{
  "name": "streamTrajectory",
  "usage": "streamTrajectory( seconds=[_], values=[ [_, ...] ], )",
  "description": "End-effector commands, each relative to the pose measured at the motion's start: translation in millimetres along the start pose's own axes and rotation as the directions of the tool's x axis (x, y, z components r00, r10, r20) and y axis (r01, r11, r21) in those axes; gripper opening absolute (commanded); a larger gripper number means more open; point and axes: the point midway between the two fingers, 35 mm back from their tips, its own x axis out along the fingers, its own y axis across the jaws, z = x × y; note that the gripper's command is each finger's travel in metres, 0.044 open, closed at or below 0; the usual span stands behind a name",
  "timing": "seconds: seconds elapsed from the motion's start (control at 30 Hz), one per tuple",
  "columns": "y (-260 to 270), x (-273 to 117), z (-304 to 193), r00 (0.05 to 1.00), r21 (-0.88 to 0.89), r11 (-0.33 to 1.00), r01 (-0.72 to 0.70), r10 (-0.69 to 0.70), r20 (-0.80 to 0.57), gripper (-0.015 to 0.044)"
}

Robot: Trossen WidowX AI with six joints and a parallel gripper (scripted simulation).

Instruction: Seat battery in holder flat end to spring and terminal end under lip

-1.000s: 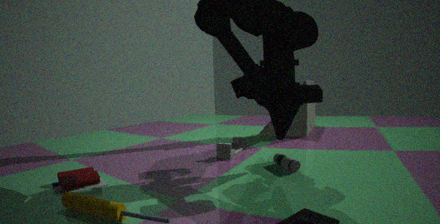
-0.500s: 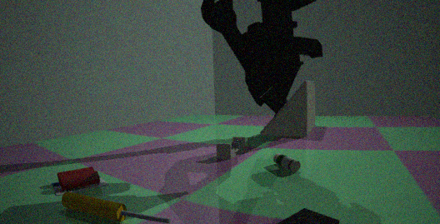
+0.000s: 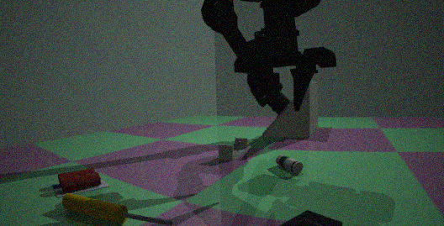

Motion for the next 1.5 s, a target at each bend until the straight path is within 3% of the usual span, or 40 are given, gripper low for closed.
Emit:
streamTrajectory(
  seconds=[0.0, 0.17, 0.27, 0.73, 1.47],
  values=[
    [3.8, 26.6, -1.5, 1.0, -0.442, 0.897, 0.015, -0.021, -0.01, 0.0228],
    [7.3, 46.6, 0.4, 1.0, -0.796, 0.605, 0.005, -0.023, -0.011, 0.0228],
    [8.1, 52.6, 0.8, 1.0, -0.873, 0.489, 0.001, -0.023, -0.012, 0.0228],
    [8.1, 53.7, 0.8, 1.0, -0.873, 0.489, 0.001, -0.023, -0.012, 0.0228],
    [7.4, 89.4, 1.1, 1.0, -0.872, 0.489, 0.002, -0.024, -0.011, 0.0228]
  ],
)
